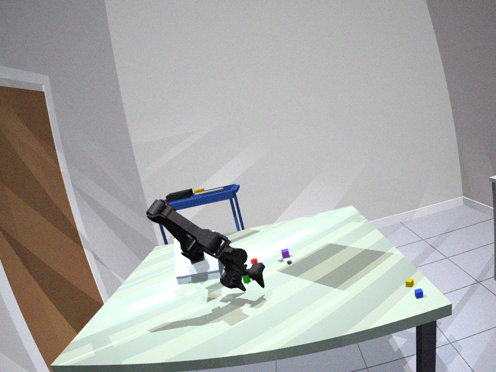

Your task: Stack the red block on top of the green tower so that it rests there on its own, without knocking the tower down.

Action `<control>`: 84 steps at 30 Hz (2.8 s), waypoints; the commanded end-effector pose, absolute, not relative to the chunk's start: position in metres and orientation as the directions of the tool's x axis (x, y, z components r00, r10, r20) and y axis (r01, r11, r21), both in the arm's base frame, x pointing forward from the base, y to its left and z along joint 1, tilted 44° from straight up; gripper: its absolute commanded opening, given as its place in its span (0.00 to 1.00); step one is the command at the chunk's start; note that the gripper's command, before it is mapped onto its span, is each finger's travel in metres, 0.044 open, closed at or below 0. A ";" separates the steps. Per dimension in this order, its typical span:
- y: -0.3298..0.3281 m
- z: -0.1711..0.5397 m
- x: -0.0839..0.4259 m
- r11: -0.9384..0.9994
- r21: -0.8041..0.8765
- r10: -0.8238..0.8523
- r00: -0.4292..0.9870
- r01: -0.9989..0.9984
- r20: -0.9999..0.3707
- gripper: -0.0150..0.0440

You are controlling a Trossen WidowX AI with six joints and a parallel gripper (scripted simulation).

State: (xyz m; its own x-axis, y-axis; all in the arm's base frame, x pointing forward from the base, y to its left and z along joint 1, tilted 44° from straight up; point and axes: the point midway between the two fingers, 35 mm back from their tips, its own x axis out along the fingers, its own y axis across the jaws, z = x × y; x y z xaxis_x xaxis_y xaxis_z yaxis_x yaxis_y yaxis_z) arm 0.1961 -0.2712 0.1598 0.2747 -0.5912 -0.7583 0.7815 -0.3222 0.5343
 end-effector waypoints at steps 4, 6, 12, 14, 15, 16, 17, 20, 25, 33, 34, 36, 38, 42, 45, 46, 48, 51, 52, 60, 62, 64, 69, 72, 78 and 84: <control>-0.238 0.134 0.236 -0.225 0.424 -0.518 0.261 0.877 -0.814 1.00; -0.227 0.129 0.245 -0.182 0.391 -0.502 0.257 0.902 -0.826 1.00; -0.195 0.110 0.269 -0.061 0.293 -0.462 0.233 0.954 -0.855 1.00; -0.189 0.104 0.273 -0.041 0.270 -0.456 0.223 0.962 -0.862 1.00; -0.185 0.101 0.274 -0.033 0.255 -0.452 0.213 0.966 -0.866 1.00; -0.180 0.096 0.275 -0.022 0.235 -0.448 0.201 0.972 -0.871 1.00; -0.174 0.092 0.277 -0.008 0.212 -0.443 0.186 0.977 -0.877 1.00; -0.157 0.077 0.280 0.036 0.138 -0.434 0.140 0.990 -0.890 1.00; -0.125 0.052 0.283 0.116 0.015 -0.431 0.064 0.993 -0.900 1.00; -0.077 0.019 0.278 0.253 -0.183 -0.474 -0.044 0.950 -0.879 1.00; -0.071 0.015 0.276 0.270 -0.208 -0.483 -0.054 0.940 -0.874 1.00; -0.061 0.008 0.273 0.303 -0.256 -0.504 -0.074 0.918 -0.861 1.00; -0.051 0.002 0.269 0.333 -0.303 -0.528 -0.090 0.893 -0.845 1.00; -0.033 -0.008 0.261 0.384 -0.394 -0.584 -0.111 0.835 -0.804 1.00; -0.021 -0.015 0.254 0.415 -0.460 -0.631 -0.116 0.785 -0.767 1.00; -0.018 -0.017 0.252 0.424 -0.481 -0.647 -0.115 0.767 -0.754 1.00; -0.011 -0.021 0.248 0.439 -0.518 -0.675 -0.111 0.735 -0.729 1.00; -0.009 -0.022 0.247 0.443 -0.530 -0.685 -0.108 0.723 -0.720 1.00; -0.009 -0.022 0.247 0.443 -0.530 -0.685 -0.108 0.723 -0.720 1.00; -0.018 -0.032 0.246 0.443 -0.530 -0.685 -0.108 0.723 -0.721 1.00; -0.026 -0.040 0.244 0.443 -0.530 -0.685 -0.108 0.723 -0.720 1.00; -0.033 -0.047 0.243 0.442 -0.530 -0.686 -0.108 0.723 -0.720 1.00; -0.034 -0.049 0.244 0.442 -0.531 -0.686 -0.108 0.723 -0.719 1.00; -0.035 -0.050 0.244 0.442 -0.530 -0.686 -0.108 0.723 -0.720 1.00; -0.042 -0.057 0.243 0.443 -0.530 -0.686 -0.108 0.723 -0.720 1.00; -0.049 -0.064 0.242 0.442 -0.531 -0.686 -0.108 0.723 -0.719 1.00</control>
State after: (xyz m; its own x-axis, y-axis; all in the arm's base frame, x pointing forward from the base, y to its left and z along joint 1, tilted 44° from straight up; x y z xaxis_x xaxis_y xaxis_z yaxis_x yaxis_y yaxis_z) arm 0.2435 -0.0439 -0.0595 -0.1061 -0.6821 -0.7235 0.7286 0.4418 -0.5234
